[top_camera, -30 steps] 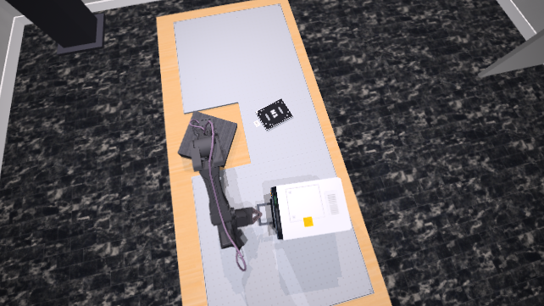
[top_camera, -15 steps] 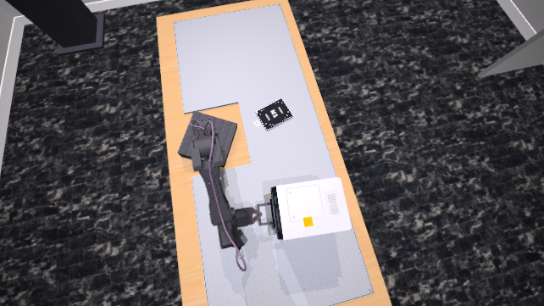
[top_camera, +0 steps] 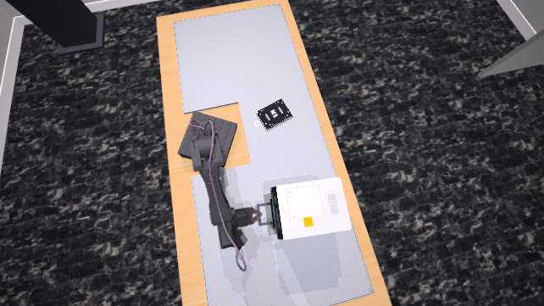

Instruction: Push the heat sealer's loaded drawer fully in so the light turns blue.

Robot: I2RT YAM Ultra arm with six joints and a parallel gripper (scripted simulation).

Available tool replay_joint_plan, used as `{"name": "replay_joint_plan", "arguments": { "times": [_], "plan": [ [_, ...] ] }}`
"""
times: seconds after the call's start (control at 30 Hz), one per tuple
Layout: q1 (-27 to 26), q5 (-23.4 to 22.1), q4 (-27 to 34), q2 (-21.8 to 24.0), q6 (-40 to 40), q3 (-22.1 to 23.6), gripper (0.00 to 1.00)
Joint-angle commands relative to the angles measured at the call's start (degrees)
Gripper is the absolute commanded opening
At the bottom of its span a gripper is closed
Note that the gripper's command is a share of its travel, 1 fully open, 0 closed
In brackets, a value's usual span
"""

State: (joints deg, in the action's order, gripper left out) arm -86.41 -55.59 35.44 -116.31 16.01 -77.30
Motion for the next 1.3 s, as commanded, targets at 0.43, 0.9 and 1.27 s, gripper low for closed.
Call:
{"name": "replay_joint_plan", "arguments": {
  "times": [0.43,0.9,1.27],
  "plan": [
    [3.1,-1.7,-4.2,-0.1,2.9,0.4,0.0],
    [0.2,-2.4,-1.5,-1.1,-1.9,-1.6,0.0],
    [0.3,-2.4,-1.5,-1.1,-1.5,-1.6,0.0]
  ]
}}
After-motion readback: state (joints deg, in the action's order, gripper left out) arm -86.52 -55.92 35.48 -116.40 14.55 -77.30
